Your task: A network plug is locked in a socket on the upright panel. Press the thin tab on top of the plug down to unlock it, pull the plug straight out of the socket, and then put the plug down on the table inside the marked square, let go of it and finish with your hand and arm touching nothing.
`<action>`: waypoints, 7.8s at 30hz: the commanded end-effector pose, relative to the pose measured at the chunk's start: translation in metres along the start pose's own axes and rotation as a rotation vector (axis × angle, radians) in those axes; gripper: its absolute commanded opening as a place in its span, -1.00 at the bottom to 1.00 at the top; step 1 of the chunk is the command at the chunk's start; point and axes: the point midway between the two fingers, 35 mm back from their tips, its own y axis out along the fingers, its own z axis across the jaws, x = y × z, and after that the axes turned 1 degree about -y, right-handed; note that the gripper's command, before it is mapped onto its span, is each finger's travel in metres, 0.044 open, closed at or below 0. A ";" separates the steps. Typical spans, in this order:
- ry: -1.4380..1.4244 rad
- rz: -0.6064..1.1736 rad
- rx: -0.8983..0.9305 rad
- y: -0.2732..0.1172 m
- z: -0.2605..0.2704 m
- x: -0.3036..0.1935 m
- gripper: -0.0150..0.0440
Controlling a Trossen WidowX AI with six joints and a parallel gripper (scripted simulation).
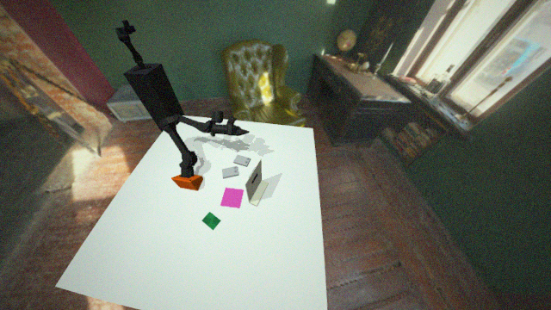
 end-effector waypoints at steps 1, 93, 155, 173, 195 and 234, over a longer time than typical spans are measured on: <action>-0.002 0.001 -0.001 0.000 0.000 -0.001 0.78; -0.743 0.577 -0.251 0.033 -0.063 -0.228 0.04; -0.745 0.576 -0.252 0.046 -0.067 -0.233 -0.49; -0.745 0.577 -0.251 0.037 -0.065 -0.231 -0.49; -0.745 0.577 -0.251 0.027 -0.062 -0.228 -0.49; -0.745 0.578 -0.251 0.010 -0.056 -0.223 -0.49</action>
